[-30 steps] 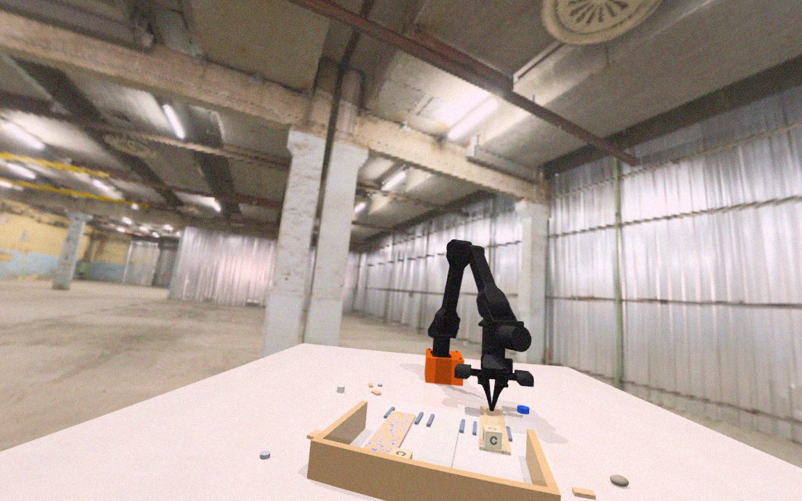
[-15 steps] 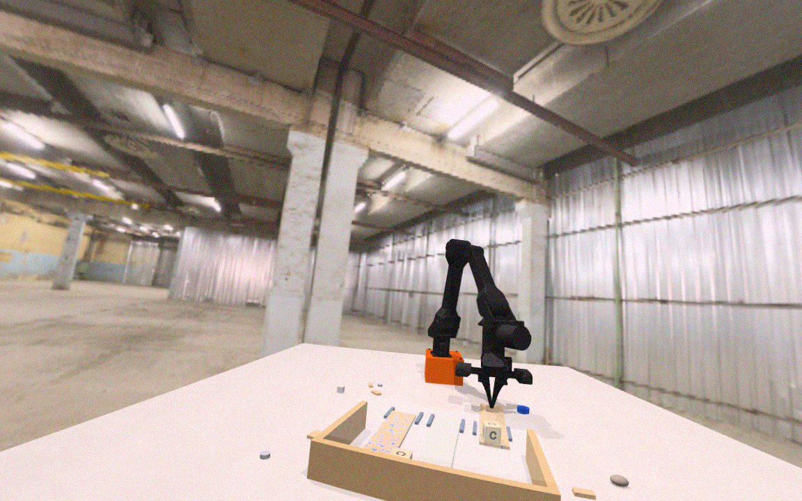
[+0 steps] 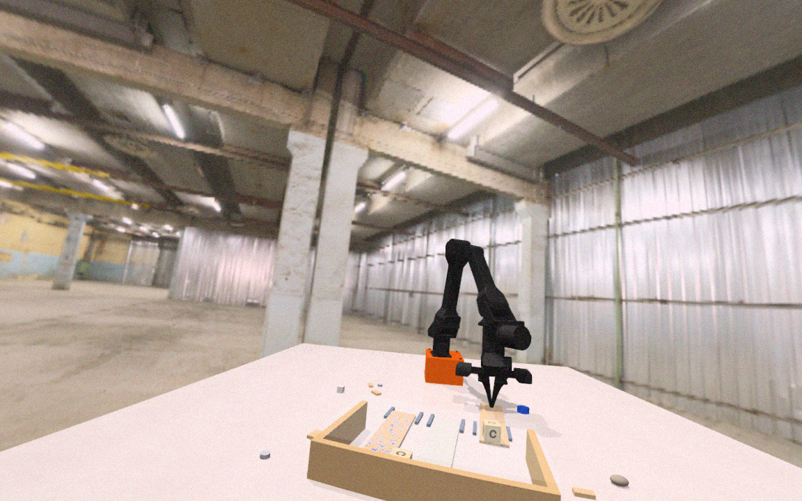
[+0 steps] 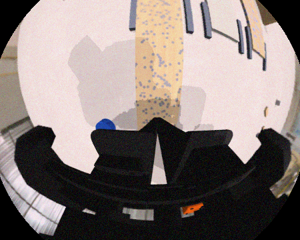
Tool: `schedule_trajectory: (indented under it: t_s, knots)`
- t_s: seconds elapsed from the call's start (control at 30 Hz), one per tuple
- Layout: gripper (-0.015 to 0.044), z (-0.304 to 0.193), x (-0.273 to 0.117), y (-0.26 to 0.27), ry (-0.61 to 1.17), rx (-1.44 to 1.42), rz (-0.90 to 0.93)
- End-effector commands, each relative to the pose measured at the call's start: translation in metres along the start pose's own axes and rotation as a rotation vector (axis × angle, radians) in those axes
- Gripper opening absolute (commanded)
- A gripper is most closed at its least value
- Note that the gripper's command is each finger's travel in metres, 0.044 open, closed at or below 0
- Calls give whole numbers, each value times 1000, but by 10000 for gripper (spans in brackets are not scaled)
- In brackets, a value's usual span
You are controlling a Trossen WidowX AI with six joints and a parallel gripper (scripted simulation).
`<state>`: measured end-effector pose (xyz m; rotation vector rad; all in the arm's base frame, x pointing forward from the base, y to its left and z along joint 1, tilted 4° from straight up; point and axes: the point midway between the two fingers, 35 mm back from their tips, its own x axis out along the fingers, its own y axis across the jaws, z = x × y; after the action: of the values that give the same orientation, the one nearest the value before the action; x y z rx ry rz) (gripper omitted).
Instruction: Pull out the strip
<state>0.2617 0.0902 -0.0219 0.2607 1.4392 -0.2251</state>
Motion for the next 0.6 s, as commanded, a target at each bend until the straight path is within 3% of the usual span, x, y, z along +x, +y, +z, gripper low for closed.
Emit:
schedule_trajectory:
  t_s: [0.0, 0.1, 0.27, 0.4, 0.57]
  knots:
    - [0, -7, 3, -2, 21, -2, -8]
    - [0, -7, 3, -2, 21, -2, -8]
    - [0, 2, -40, 1, 19, -2, -7]
    - [0, 2, -43, 1, 20, -2, -7]
    - [131, 24, -43, 0, 18, -153, -6]
